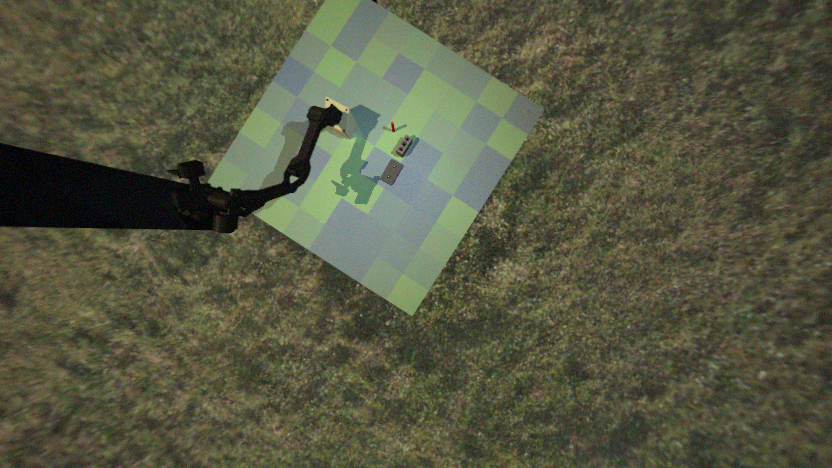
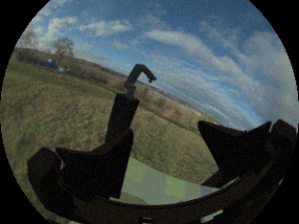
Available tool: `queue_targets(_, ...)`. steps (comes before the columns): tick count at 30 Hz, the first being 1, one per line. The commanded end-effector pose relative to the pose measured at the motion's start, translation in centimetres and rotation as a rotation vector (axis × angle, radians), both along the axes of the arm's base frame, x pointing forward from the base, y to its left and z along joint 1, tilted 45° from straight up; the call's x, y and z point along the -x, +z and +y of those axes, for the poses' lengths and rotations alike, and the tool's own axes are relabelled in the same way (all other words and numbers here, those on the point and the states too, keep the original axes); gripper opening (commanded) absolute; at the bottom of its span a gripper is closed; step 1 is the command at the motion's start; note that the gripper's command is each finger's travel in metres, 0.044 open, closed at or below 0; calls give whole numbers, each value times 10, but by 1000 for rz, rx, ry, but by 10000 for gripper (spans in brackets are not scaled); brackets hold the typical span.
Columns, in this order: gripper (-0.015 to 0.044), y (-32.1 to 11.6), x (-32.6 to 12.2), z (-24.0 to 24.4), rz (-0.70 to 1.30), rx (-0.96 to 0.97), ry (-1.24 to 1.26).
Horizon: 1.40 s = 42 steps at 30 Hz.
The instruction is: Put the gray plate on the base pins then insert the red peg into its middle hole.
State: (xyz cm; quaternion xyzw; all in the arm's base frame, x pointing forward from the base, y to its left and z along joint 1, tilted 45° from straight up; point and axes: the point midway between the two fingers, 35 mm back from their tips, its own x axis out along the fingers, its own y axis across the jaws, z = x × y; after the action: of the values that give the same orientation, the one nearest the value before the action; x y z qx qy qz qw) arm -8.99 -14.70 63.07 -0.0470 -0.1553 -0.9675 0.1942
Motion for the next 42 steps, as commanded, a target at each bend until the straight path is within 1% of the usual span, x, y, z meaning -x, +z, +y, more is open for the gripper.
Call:
queue_targets(1,426,0,0,0,0,0,0)
queue_targets(2,440,0,1,1,1,2,-2)
queue_targets(5,440,3,8,16,12,26,-36)
queue_targets(7,440,6,18,36,25,58,-83)
queue_targets(15,440,10,54,145,69,171,-355)
queue_targets(22,440,-5,66,256,62,232,-650)
queue_targets(28,440,-35,54,346,8,282,-903)
queue_targets(35,440,-89,20,436,-103,377,-1180)
queue_targets(38,440,-117,1,467,-163,430,-1289)
queue_targets(42,440,-137,-15,486,-210,461,-1362)
